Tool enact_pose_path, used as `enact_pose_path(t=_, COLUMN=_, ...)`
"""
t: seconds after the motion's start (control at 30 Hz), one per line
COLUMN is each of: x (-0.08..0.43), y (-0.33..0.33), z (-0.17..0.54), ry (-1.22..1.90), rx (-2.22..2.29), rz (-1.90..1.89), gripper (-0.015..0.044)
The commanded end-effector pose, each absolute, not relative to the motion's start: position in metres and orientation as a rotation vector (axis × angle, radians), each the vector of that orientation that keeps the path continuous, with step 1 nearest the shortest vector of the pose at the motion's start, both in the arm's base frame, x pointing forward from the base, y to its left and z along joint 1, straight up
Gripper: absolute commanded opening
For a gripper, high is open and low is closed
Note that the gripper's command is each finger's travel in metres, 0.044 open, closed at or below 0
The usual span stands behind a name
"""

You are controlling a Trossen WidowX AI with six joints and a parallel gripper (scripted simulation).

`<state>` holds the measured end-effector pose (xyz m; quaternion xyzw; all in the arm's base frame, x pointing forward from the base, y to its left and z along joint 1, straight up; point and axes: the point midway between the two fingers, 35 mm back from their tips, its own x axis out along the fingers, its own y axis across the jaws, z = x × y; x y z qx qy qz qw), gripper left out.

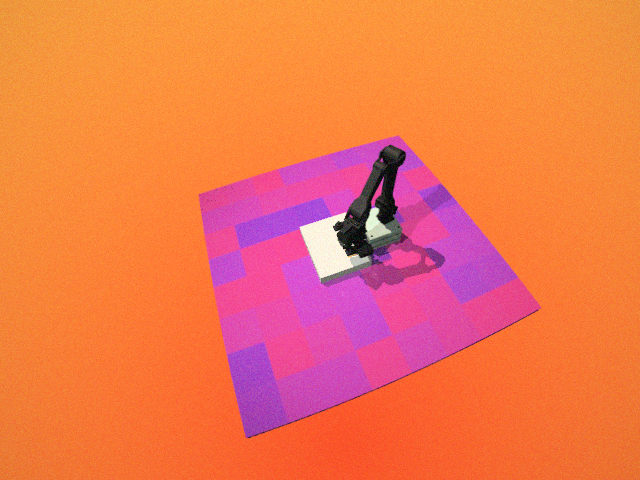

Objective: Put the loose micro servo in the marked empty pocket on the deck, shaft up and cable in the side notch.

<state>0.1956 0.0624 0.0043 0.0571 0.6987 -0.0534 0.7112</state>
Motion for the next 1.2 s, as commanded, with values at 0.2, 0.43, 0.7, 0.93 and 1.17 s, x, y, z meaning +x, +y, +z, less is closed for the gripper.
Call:
enact_pose_path(t=0.2, x=0.196, y=0.063, z=0.011, ry=1.547, rx=0.127, rz=-0.117, gripper=0.0187)
enact_pose_path(t=0.43, x=0.194, y=0.062, z=0.04, ry=1.547, rx=0.127, rz=-0.117, gripper=0.0187)
enact_pose_path(t=0.7, x=0.233, y=0.061, z=0.062, ry=1.538, rx=0.129, rz=-0.116, gripper=0.0371)
enact_pose_path(t=0.93, x=0.292, y=0.048, z=0.101, ry=1.536, rx=0.126, rz=-0.117, gripper=0.044)
enact_pose_path(t=1.17, x=0.302, y=0.045, z=0.116, ry=1.534, rx=0.127, rz=-0.119, gripper=0.044)
